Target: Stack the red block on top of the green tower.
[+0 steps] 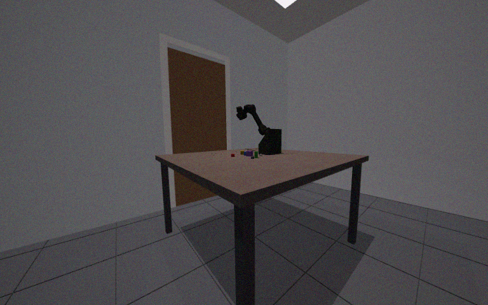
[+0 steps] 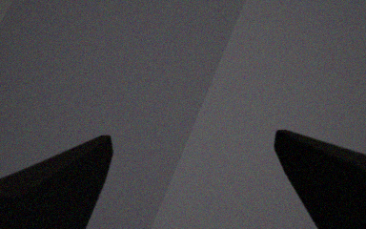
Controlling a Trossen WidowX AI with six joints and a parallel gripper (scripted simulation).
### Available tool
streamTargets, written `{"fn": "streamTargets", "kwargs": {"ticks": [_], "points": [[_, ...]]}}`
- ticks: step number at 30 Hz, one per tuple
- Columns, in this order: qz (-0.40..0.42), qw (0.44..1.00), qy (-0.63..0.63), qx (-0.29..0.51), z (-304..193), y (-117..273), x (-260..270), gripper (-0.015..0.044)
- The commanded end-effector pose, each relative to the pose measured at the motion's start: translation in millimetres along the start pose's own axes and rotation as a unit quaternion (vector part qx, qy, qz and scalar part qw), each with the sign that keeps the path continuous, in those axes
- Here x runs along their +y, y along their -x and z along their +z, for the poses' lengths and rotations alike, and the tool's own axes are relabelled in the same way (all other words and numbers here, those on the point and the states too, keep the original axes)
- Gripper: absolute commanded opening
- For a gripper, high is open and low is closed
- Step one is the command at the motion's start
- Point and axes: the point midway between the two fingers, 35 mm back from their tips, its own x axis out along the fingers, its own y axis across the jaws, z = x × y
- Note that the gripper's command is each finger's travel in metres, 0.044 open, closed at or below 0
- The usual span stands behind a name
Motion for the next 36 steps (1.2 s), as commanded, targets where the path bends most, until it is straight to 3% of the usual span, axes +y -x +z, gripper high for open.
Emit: {"fn": "streamTargets", "kwargs": {"ticks": [1,16,30,36], "points": [[0.001,1.000,0.000,0.001,-0.7,0.2,0.7,0.0426],[0.140,0.980,-0.003,0.139,-71.5,49.5,94.0,0.0440],[0.354,0.895,0.068,0.262,-131.7,190.5,205.9,0.0440],[0.430,0.859,0.037,0.273,-114.2,244.7,233.6,0.0440]]}}
